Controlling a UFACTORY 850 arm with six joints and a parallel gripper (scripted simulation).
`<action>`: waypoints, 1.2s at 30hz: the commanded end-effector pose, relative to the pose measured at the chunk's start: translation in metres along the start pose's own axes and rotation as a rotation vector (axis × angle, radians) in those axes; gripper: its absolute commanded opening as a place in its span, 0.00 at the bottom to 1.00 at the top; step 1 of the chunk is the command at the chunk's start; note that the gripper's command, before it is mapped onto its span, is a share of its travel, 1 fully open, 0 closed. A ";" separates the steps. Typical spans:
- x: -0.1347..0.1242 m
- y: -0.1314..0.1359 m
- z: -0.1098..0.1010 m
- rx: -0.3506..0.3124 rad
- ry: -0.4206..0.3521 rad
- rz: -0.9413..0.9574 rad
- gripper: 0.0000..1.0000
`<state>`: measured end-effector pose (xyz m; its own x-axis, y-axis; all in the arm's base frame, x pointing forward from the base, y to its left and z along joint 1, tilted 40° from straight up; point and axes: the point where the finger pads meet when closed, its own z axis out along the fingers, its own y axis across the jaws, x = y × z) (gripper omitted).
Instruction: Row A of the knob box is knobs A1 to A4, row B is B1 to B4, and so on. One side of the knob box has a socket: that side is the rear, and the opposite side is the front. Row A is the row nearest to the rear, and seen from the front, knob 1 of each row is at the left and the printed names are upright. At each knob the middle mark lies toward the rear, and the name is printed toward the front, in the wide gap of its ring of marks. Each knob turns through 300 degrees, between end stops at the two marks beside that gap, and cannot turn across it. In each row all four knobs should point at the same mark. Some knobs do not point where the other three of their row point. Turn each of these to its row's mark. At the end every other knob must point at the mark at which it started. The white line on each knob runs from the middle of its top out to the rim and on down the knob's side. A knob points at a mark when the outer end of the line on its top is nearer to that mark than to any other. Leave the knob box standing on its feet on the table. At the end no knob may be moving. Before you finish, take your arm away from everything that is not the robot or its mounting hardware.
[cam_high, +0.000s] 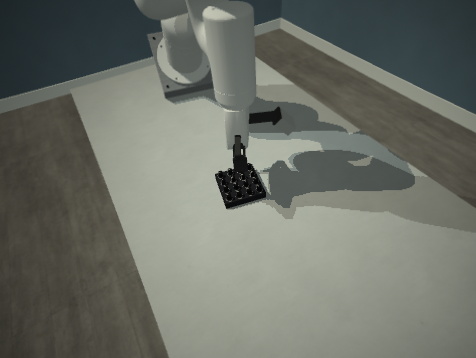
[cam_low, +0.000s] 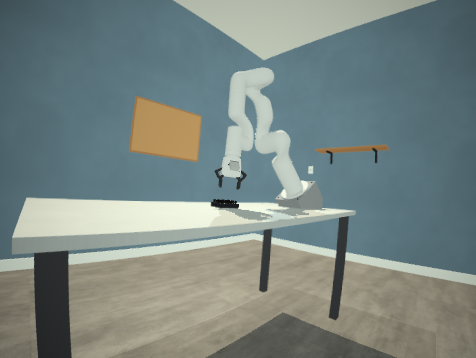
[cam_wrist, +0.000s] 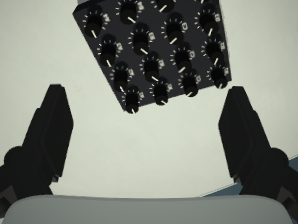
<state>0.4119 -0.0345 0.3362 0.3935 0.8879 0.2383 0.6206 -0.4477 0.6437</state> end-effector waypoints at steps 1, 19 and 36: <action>0.001 0.001 -0.013 0.052 -0.028 -0.002 1.00; 0.003 0.005 -0.079 0.051 -0.027 -0.002 1.00; 0.003 0.006 -0.091 0.051 -0.027 -0.002 1.00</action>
<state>0.3552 -0.0236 0.4054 0.4350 0.8783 0.1985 0.6184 -0.4516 0.6431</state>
